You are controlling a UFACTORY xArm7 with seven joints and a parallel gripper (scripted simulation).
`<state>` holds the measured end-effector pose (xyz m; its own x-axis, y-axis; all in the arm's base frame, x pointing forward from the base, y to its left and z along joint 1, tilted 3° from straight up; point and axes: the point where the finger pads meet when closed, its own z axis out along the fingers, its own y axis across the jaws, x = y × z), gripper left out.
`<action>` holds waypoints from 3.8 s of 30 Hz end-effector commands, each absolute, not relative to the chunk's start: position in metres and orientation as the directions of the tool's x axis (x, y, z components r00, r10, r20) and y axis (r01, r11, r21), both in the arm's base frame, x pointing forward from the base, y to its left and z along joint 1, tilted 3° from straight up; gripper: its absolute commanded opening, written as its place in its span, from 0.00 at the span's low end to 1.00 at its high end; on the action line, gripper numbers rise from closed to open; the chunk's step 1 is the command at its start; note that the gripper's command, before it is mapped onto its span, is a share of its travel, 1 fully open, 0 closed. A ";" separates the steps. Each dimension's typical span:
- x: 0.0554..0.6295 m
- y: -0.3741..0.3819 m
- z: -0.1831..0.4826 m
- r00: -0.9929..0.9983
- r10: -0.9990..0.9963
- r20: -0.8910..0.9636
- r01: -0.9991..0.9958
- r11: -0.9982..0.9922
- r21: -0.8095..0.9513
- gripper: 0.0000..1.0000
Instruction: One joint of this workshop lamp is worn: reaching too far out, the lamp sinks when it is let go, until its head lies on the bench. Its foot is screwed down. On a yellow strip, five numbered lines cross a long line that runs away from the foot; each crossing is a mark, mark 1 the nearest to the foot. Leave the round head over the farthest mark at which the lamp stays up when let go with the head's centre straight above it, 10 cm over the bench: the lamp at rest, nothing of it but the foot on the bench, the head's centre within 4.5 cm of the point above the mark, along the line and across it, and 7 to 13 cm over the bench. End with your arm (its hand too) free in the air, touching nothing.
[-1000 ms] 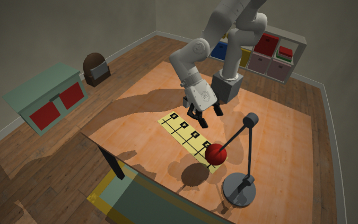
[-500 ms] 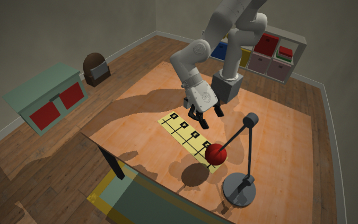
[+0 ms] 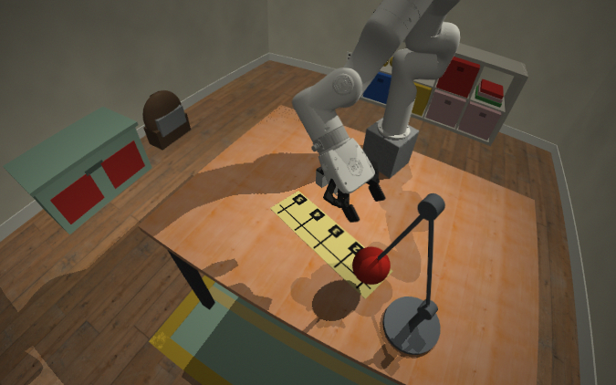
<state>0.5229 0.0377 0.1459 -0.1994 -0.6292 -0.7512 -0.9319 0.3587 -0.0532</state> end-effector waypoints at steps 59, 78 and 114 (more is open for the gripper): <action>0.549 0.098 0.091 -0.204 -0.631 -0.749 -0.928 0.368 -0.057 1.00; 0.557 0.115 0.074 -0.206 -0.631 -0.748 -0.927 0.370 -0.058 1.00; 0.558 0.117 0.072 -0.206 -0.631 -0.748 -0.927 0.371 -0.058 0.00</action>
